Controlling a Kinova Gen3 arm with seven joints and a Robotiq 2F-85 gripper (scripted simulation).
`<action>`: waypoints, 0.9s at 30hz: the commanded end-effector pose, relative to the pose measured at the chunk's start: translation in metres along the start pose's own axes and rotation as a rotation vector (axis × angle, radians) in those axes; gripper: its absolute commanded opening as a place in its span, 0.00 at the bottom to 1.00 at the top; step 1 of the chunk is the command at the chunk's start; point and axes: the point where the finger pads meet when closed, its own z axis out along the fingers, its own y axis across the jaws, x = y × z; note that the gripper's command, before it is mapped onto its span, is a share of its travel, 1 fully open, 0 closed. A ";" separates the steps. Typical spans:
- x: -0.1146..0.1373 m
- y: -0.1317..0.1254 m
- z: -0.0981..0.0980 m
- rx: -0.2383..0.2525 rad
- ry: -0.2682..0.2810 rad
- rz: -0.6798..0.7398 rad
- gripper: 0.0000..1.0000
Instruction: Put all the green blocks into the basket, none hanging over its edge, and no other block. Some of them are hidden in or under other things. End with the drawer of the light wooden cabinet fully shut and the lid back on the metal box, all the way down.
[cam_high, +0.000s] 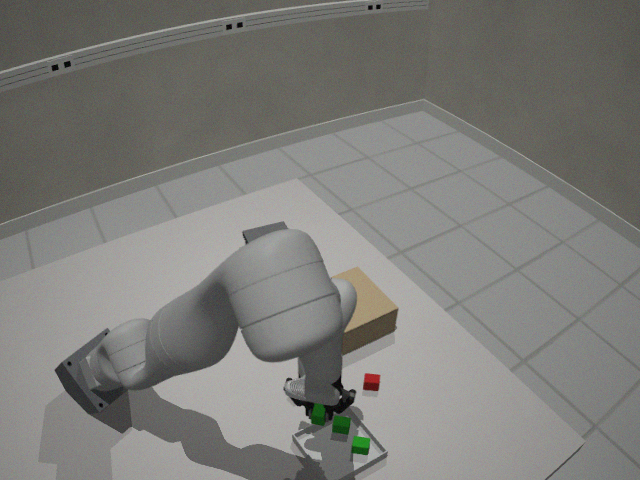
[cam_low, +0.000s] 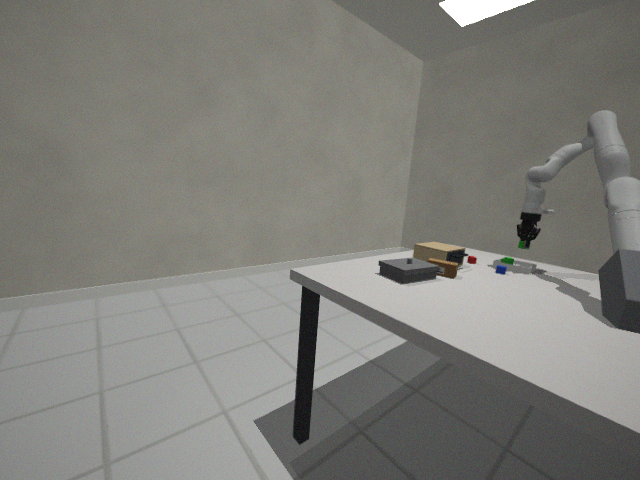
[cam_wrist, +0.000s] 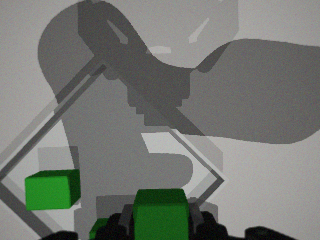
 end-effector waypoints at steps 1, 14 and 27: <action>0.002 0.002 0.008 -0.004 0.009 -0.001 0.10; 0.004 0.001 0.039 -0.003 0.013 0.000 0.10; 0.006 0.000 0.062 -0.001 0.019 0.001 0.10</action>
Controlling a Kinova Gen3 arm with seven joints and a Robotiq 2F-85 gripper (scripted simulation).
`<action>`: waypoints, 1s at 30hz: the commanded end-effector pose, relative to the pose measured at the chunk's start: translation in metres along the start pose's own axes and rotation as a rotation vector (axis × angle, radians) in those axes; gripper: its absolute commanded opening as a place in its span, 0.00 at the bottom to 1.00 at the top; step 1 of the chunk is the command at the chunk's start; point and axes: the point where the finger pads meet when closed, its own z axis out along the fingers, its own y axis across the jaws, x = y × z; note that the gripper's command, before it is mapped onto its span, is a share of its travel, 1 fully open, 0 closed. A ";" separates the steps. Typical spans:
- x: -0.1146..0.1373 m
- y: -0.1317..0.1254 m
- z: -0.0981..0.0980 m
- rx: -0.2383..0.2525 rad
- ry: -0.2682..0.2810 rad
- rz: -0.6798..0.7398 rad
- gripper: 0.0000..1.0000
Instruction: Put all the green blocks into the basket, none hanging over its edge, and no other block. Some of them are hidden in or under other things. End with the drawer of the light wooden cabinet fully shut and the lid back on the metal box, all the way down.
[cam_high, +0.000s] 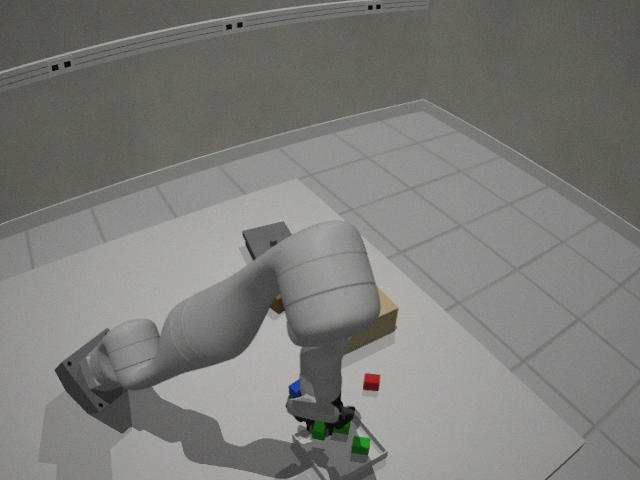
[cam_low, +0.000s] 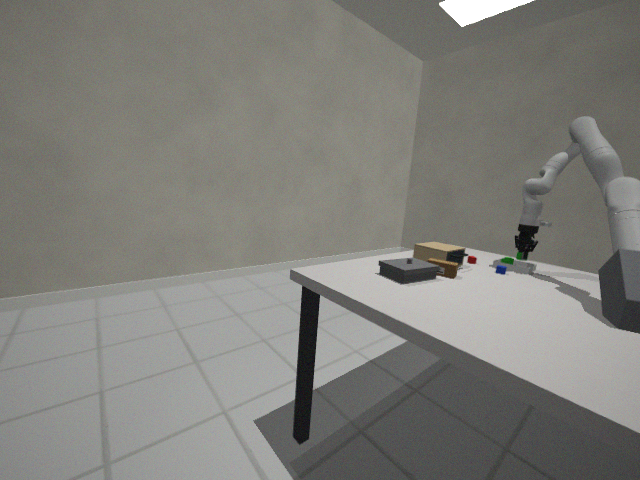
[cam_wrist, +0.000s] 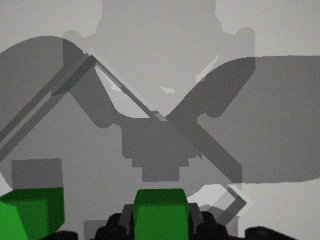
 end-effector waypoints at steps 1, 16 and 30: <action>0.002 0.003 0.010 -0.005 0.008 0.000 0.10; 0.002 0.002 0.030 -0.004 0.007 0.000 0.10; 0.001 0.001 0.041 -0.003 0.006 0.001 0.10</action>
